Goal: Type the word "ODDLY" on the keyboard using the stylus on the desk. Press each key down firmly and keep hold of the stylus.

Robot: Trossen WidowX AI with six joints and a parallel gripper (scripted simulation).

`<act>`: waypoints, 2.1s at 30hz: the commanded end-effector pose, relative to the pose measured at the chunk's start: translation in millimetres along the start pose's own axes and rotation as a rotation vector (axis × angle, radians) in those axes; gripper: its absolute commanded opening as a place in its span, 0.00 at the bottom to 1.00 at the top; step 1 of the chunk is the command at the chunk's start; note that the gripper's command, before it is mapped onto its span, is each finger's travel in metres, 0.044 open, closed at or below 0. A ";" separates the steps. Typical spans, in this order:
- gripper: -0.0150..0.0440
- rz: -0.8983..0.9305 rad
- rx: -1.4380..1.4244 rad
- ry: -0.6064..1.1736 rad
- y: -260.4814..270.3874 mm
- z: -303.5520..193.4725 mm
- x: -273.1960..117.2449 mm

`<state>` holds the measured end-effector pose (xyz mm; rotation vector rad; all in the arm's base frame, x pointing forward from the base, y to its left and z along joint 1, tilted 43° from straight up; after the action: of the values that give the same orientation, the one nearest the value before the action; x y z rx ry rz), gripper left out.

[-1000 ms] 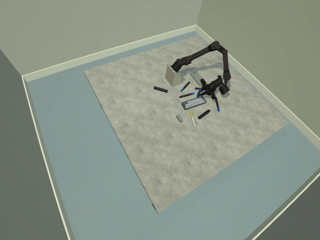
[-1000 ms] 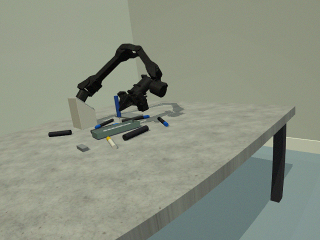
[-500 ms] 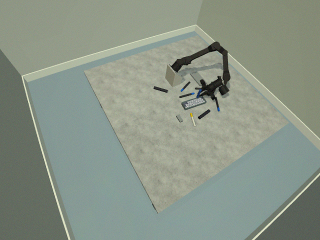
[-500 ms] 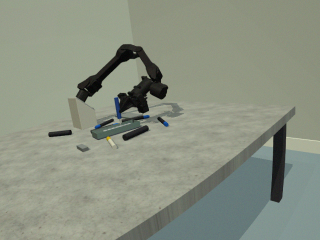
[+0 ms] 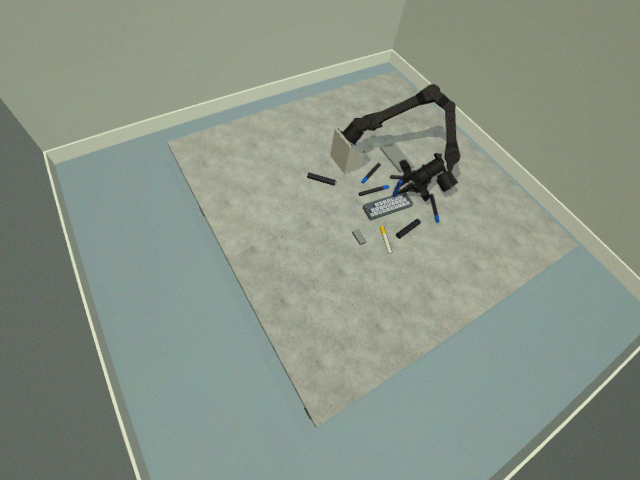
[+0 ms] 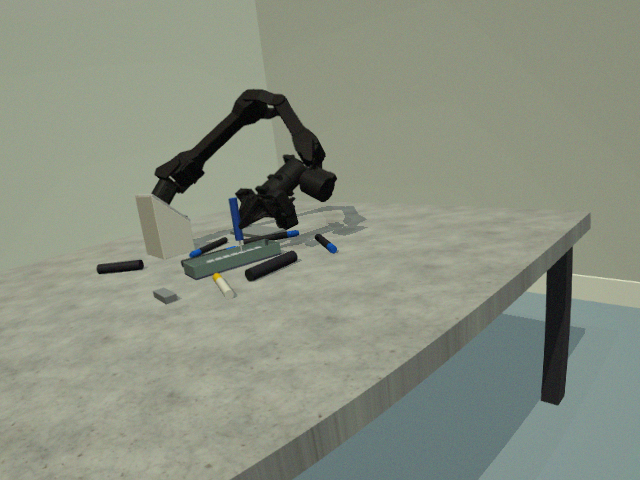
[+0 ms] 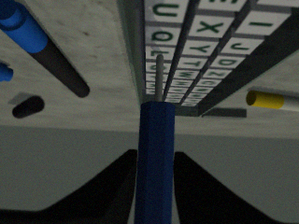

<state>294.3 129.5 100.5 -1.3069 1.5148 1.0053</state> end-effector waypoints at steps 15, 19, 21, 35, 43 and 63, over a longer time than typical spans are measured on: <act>0.39 0.001 0.005 -0.003 0.2 2.3 1.5; 0.39 0.001 0.006 -0.003 -1.3 -7.6 -4.4; 0.39 0.001 0.006 -0.002 -2.3 -17.3 -9.9; 0.32 0.003 0.010 -0.006 -3.4 -27.3 -15.6; 0.25 0.000 0.007 -0.003 -18.3 -26.2 -24.7; 0.39 -0.001 0.006 -0.003 -20.6 -7.5 -17.3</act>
<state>313.6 123.9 118.8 -1.3071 1.5140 1.0056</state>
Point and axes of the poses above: the point midway between the two fingers, 35 mm back from their tips, its own x axis out along the fingers, its own y axis across the jaws, z = x × y, the point moved 7 cm from there along -x, back along the fingers, and after that the axes turned 6 degrees about x, right-handed, at the moved point
